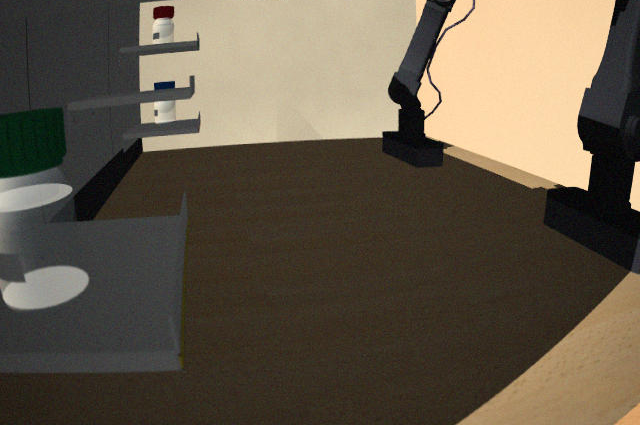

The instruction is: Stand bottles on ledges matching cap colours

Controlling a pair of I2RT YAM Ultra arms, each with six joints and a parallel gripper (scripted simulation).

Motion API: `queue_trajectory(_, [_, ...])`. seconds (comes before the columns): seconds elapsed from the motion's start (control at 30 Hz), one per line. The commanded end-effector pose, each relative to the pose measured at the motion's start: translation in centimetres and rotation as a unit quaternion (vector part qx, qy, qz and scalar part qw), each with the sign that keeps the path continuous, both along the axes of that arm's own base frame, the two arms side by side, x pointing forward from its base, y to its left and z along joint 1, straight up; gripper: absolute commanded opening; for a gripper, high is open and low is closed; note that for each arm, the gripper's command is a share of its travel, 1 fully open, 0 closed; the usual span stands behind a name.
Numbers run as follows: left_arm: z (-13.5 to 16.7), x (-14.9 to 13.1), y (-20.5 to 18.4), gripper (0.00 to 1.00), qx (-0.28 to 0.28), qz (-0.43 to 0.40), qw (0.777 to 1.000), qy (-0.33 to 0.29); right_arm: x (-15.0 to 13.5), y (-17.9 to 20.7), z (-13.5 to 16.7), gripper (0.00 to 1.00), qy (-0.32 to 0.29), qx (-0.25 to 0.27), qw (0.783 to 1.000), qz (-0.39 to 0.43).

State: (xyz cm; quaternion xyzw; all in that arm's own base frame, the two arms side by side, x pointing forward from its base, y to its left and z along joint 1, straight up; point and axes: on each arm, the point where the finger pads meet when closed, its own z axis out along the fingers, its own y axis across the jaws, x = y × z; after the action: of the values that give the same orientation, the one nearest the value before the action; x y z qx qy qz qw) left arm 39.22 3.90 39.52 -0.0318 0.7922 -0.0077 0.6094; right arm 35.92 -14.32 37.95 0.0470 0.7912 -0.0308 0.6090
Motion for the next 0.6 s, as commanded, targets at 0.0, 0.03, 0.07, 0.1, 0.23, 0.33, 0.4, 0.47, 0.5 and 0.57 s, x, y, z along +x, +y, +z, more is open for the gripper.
queue_trajectory(0.0, [1.8,-0.2,0.0,1.0,0.008,-0.007,1.0,-0.03,-0.2,-0.1,1.9,1.0,-0.019,-0.015,1.0,0.002])
queue_trajectory(0.03, [1.4,-0.1,0.1,1.0,0.008,-0.008,0.999,-0.031,-0.2,-0.1,1.9,1.0,-0.019,-0.015,1.0,0.002])
queue_trajectory(0.07, [1.4,-0.1,0.2,1.0,0.01,-0.01,0.999,-0.038,-0.2,-0.1,1.9,1.0,-0.019,-0.015,1.0,0.002])
queue_trajectory(0.1, [1.2,0.0,0.3,1.0,0.012,-0.012,0.999,-0.047,-0.1,0.0,2.3,1.0,-0.025,-0.022,0.999,0.007])
queue_trajectory(0.23, [0.3,0.1,0.9,1.0,0.016,-0.012,0.998,-0.057,-0.2,0.0,2.3,1.0,-0.031,-0.026,0.999,0.006])
queue_trajectory(0.33, [-2.6,0.1,2.3,1.0,0.02,-0.007,0.998,-0.061,0.0,0.0,1.8,1.0,-0.049,-0.035,0.998,0.004])
queue_trajectory(0.4, [-4.9,0.1,3.3,1.0,0.021,-0.002,0.998,-0.06,0.1,-0.1,0.7,1.0,-0.06,-0.043,0.997,0.003])
queue_trajectory(0.47, [-7.4,0.2,4.3,1.0,0.02,0.004,0.998,-0.052,0.2,-0.1,-1.3,1.0,-0.063,-0.044,0.997,0.002])
queue_trajectory(0.5, [-8.8,0.4,4.8,1.0,0.019,0.006,0.999,-0.046,0.2,0.0,-2.4,1.0,-0.064,-0.044,0.997,0.002])
queue_trajectory(0.57, [-10.8,0.2,5.6,1.0,0.019,0.011,0.999,-0.042,0.3,0.1,-4.6,1.0,-0.063,-0.042,0.997,0.002])
